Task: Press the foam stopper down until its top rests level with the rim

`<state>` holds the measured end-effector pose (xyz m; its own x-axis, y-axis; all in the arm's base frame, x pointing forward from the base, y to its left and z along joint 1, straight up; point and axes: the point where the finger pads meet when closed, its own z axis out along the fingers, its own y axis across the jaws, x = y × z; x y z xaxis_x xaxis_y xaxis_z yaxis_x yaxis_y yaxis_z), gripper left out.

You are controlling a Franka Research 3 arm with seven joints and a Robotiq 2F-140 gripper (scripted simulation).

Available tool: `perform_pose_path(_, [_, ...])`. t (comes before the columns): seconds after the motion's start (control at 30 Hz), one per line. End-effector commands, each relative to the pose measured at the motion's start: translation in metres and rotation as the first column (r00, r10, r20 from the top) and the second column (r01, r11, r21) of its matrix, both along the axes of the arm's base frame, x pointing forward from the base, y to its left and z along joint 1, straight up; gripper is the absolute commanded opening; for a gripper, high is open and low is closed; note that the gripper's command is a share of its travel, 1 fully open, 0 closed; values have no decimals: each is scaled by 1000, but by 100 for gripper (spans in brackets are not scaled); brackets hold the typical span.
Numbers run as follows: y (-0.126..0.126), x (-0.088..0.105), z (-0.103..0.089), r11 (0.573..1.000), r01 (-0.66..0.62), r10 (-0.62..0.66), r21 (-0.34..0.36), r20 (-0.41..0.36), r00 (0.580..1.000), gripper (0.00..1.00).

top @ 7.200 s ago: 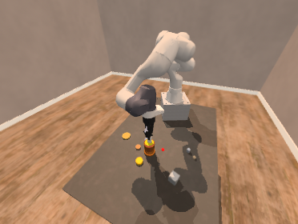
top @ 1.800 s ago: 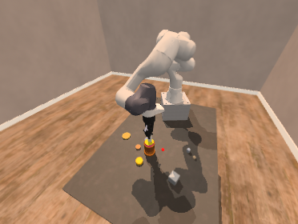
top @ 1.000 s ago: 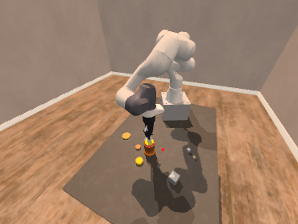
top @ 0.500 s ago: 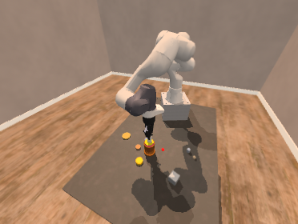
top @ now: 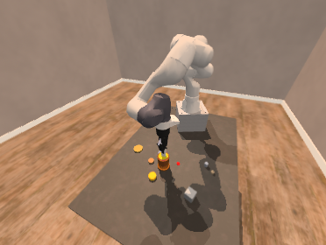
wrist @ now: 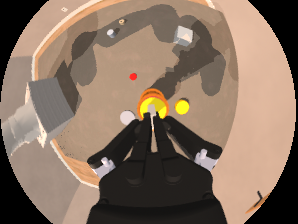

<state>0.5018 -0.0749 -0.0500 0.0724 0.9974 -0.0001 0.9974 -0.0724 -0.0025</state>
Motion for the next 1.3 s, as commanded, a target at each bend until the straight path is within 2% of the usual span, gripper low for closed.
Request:
perform_pose_path(0.0, [-1,1,-4,1000,-6,6,-1,3,1000,0])
perform_pose_path(1.27, [-1,-1,-23,1000,-6,6,-1,3,1000,0])
